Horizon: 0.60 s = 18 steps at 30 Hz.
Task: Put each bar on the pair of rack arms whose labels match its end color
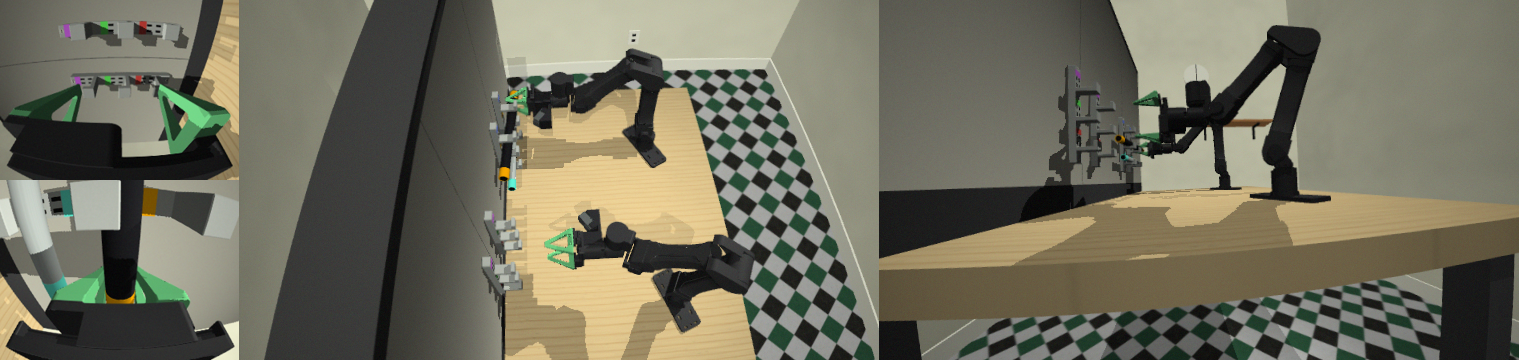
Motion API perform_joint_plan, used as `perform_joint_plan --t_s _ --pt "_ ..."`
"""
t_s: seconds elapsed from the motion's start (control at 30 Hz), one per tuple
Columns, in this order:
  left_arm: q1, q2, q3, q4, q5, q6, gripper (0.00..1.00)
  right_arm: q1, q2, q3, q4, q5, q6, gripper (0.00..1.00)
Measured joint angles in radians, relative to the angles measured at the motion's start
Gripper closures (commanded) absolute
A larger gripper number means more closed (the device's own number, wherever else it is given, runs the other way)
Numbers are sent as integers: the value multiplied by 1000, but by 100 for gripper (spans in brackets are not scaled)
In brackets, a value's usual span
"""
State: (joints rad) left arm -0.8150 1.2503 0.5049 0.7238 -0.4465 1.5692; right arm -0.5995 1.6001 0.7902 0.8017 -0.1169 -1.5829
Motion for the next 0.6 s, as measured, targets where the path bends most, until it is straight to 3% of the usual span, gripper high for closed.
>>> perform_joint_plan --t_s 0.6 --pt "0 0 0 0 0 0 0 0 2 -2 6 0 2 100"
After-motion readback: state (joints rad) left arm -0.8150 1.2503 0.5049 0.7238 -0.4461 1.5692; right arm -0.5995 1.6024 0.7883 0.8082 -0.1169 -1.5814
